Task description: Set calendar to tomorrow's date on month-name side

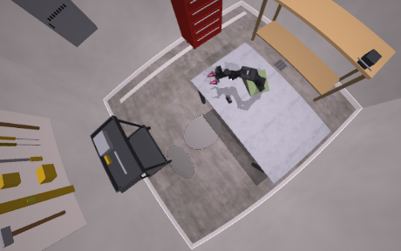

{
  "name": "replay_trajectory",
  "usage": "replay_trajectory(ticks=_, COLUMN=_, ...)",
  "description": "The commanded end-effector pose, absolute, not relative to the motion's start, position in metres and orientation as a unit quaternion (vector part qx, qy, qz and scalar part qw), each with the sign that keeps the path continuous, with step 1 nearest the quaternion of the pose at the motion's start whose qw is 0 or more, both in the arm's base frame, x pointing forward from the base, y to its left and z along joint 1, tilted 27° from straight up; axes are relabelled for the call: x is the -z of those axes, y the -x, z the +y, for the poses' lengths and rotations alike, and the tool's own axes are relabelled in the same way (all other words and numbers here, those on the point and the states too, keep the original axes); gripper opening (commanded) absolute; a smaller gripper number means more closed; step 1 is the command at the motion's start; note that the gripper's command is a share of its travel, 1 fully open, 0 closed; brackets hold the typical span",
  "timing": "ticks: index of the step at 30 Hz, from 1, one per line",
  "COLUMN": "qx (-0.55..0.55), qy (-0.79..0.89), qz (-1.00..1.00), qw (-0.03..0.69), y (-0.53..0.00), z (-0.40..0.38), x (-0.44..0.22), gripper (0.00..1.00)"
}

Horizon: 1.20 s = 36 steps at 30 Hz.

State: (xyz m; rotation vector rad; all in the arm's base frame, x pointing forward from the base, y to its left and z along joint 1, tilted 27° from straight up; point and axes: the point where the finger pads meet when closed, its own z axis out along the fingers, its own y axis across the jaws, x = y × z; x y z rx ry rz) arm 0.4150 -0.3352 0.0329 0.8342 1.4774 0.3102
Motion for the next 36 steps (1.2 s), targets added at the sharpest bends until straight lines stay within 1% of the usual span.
replay_trajectory(ticks=1, qx=-0.133, qy=-0.364, qz=0.647, qw=0.656, y=-0.415, z=-0.338, x=-0.038, gripper=1.0)
replay_trajectory(ticks=23, qx=-0.129, qy=-0.362, qz=0.649, qw=0.656, y=-0.416, z=-0.341, x=-0.042, gripper=1.0)
replay_trajectory(ticks=28, qx=-0.126, qy=-0.363, qz=0.672, qw=0.634, y=-0.424, z=-0.34, x=-0.035, gripper=1.0)
replay_trajectory(ticks=32, qx=-0.121, qy=-0.362, qz=0.705, qw=0.598, y=-0.434, z=-0.336, x=-0.025, gripper=1.0)
replay_trajectory(ticks=34, qx=-0.121, qy=-0.362, qz=0.705, qw=0.598, y=-0.434, z=-0.336, x=-0.025, gripper=1.0)
replay_trajectory(ticks=36, qx=-0.119, qy=-0.359, qz=0.727, qw=0.574, y=-0.439, z=-0.332, x=-0.02, gripper=1.0)
